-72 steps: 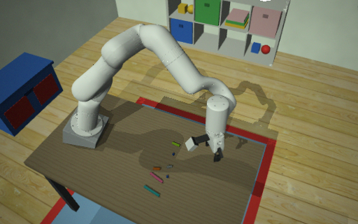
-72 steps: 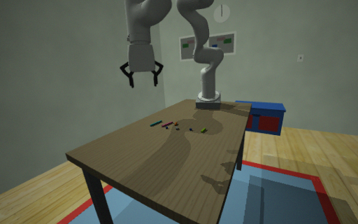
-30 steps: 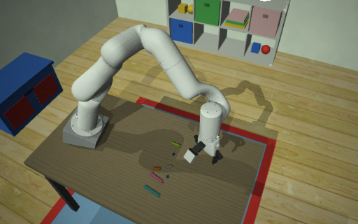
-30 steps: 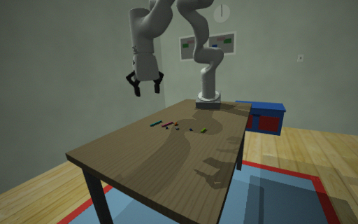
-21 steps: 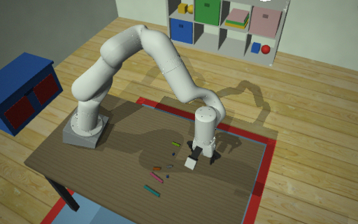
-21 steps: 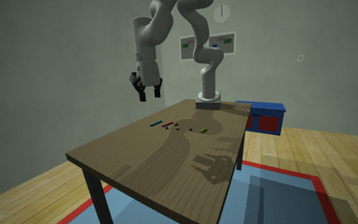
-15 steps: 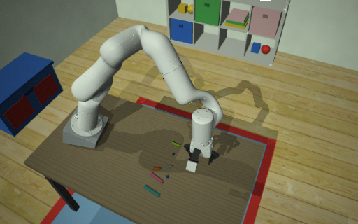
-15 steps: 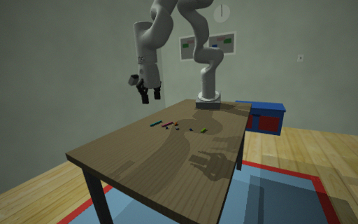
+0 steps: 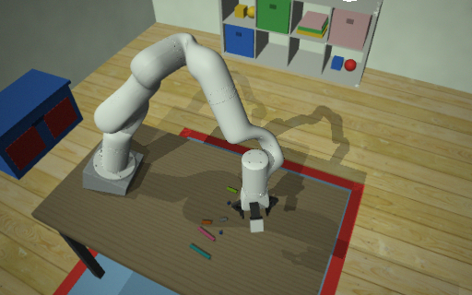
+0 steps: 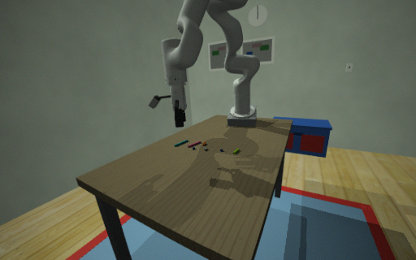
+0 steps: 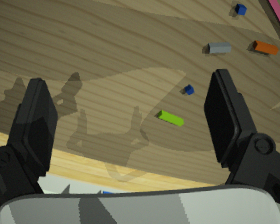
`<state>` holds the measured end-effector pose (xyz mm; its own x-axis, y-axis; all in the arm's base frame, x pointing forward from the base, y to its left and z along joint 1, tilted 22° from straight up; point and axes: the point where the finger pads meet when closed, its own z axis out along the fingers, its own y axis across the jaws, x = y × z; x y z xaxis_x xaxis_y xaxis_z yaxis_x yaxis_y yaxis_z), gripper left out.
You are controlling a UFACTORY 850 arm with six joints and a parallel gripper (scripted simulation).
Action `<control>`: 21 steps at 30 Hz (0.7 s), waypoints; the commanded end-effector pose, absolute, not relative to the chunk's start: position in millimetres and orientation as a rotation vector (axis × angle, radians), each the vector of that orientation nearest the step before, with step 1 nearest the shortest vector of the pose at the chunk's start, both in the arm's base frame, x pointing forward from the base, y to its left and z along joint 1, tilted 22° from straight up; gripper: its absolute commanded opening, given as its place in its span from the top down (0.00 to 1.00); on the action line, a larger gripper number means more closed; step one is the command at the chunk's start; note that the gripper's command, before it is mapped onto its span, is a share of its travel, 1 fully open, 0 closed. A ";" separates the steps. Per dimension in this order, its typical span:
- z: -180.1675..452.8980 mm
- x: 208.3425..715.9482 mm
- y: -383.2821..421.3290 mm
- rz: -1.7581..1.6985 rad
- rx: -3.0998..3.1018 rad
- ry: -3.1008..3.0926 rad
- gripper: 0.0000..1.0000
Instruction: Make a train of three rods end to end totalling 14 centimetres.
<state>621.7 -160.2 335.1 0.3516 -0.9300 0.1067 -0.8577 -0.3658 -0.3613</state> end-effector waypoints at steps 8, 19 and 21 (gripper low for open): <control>303.5 604.0 -162.1 -0.500 -2.643 1.182 0.00; 277.0 586.4 -164.1 -0.543 -2.834 0.817 0.00; 272.5 583.2 -164.4 -0.549 -2.863 0.751 0.00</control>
<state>587.9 -163.5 279.0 0.7697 -0.5697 0.2881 -0.5230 -0.8215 -0.2272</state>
